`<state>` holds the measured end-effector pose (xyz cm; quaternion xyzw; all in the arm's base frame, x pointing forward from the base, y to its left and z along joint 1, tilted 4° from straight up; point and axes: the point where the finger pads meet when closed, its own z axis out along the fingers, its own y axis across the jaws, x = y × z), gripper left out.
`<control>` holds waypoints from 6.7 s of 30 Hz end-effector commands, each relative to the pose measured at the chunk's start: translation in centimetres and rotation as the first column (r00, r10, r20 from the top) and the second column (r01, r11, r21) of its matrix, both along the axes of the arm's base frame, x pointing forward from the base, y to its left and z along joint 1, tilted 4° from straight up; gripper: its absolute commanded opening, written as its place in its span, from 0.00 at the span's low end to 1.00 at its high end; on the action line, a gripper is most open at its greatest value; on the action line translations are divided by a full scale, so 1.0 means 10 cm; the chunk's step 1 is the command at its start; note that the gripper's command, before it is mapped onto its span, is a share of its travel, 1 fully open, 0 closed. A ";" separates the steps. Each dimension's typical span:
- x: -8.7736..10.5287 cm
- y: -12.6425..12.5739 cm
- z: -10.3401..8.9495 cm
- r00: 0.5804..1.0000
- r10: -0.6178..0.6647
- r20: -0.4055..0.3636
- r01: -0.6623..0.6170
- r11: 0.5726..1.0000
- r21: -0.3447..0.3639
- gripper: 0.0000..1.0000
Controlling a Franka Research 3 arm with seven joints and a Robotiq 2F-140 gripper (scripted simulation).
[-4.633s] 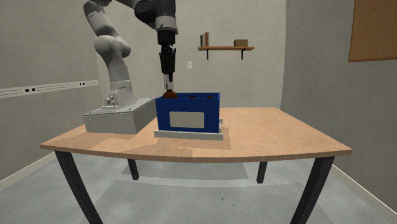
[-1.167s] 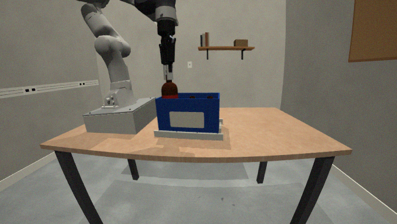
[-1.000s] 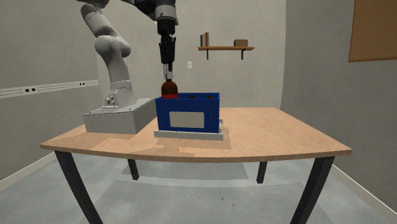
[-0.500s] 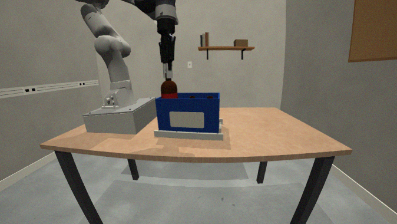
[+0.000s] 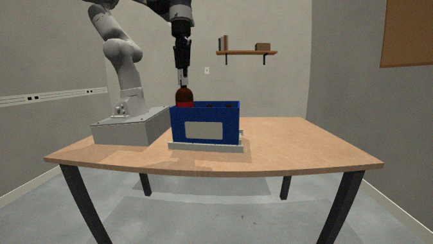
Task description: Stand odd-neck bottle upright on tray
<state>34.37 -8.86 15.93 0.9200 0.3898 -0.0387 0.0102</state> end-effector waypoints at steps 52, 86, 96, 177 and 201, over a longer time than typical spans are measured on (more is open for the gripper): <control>0.03 0.02 0.22 1.000 -0.003 0.005 0.003 1.000 0.001 0.10; 0.04 0.03 0.43 1.000 -0.003 0.005 0.003 1.000 0.001 0.10; 0.04 0.03 0.43 1.000 -0.003 0.005 0.003 1.000 0.001 0.10; 0.05 0.05 0.62 1.000 -0.003 0.005 0.003 1.000 0.001 0.10; 0.05 0.05 0.62 1.000 -0.003 0.005 0.003 1.000 0.001 0.10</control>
